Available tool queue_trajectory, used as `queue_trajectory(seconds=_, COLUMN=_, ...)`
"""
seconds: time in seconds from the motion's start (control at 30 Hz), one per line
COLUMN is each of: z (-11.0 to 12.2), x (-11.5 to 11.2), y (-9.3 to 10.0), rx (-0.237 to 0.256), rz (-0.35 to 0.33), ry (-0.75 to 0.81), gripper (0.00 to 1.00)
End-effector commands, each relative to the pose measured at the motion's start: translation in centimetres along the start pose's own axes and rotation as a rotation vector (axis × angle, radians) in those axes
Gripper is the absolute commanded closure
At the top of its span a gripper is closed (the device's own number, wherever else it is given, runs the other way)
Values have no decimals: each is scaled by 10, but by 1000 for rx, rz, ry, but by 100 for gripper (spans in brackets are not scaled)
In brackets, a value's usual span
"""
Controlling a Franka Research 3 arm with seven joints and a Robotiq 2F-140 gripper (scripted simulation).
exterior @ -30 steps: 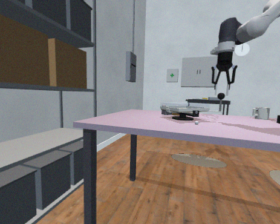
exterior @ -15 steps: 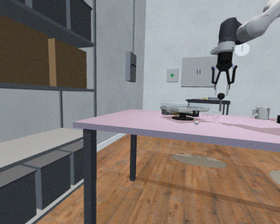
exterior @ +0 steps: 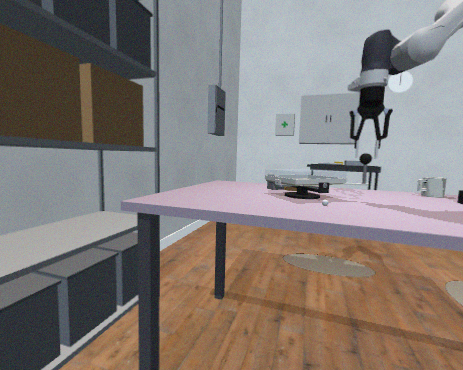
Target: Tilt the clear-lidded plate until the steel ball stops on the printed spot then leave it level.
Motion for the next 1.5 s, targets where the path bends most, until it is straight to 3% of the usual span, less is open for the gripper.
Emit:
queue_trajectory(seconds=0.0, z=0, x=-1, y=-3, rx=0, rz=-3, ry=5, gripper=64)
queue_trajectory(seconds=1.47, z=0, x=-2, y=-35, rx=0, rz=-3, ry=5, gripper=64)
Point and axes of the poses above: the point where the finger pads meet when closed, its own y axis back along the fingers, its own z axis across the jaws, x = y × z, the point moved 7 cm from there along y, back along the fingers, and after that the axes turned 14 degrees about -y, right-handed, at the moved point
